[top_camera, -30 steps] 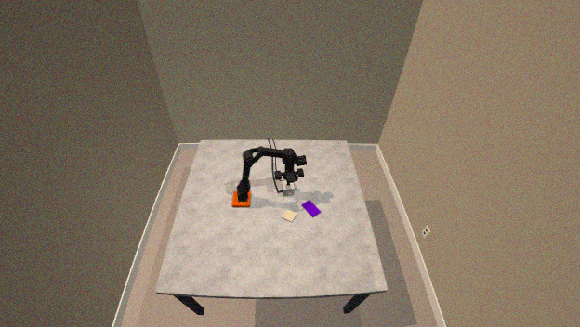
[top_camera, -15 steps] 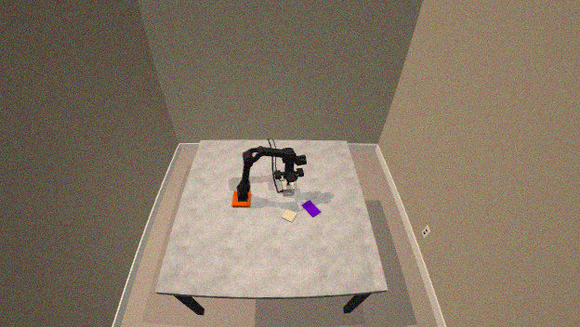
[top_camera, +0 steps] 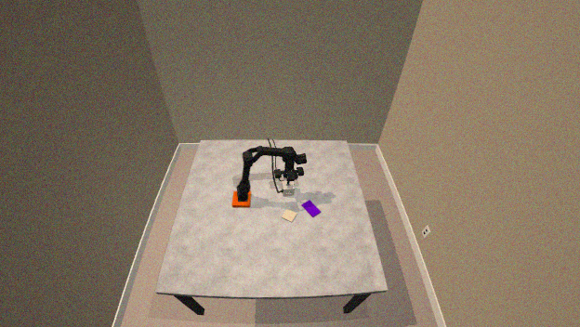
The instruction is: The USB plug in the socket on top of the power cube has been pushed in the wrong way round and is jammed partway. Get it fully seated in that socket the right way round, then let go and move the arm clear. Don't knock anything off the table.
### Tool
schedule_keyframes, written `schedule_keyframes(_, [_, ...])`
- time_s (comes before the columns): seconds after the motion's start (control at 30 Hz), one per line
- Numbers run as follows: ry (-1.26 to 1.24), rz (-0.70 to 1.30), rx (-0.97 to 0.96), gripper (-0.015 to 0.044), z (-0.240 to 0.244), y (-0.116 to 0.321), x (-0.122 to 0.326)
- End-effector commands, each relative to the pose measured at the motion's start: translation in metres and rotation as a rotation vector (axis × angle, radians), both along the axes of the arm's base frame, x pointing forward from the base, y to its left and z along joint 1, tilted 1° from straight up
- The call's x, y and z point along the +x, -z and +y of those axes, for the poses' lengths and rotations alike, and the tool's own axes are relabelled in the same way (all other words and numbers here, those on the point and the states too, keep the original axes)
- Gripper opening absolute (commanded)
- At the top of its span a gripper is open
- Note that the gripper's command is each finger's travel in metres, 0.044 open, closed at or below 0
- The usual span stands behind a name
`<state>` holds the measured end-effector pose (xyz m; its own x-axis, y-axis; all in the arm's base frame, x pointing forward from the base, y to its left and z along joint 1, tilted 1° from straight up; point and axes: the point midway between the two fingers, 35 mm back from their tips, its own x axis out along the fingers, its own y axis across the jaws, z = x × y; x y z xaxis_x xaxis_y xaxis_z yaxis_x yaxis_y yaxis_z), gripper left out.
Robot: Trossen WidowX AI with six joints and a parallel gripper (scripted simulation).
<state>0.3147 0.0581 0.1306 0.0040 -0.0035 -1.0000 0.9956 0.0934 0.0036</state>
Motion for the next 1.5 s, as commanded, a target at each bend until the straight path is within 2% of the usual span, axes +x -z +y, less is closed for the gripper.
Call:
schedule_keyframes(0.0, [0.0, -0.006, 0.001, 0.0, 0.0, -0.005, 0.001])
schedule_keyframes(0.73, [-0.017, -0.003, 0.001, 0.0, 0.0, -0.014, 0.001])
schedule_keyframes(1.47, [-0.587, 0.001, -0.002, 0.0, 0.0, -0.013, 0.0])
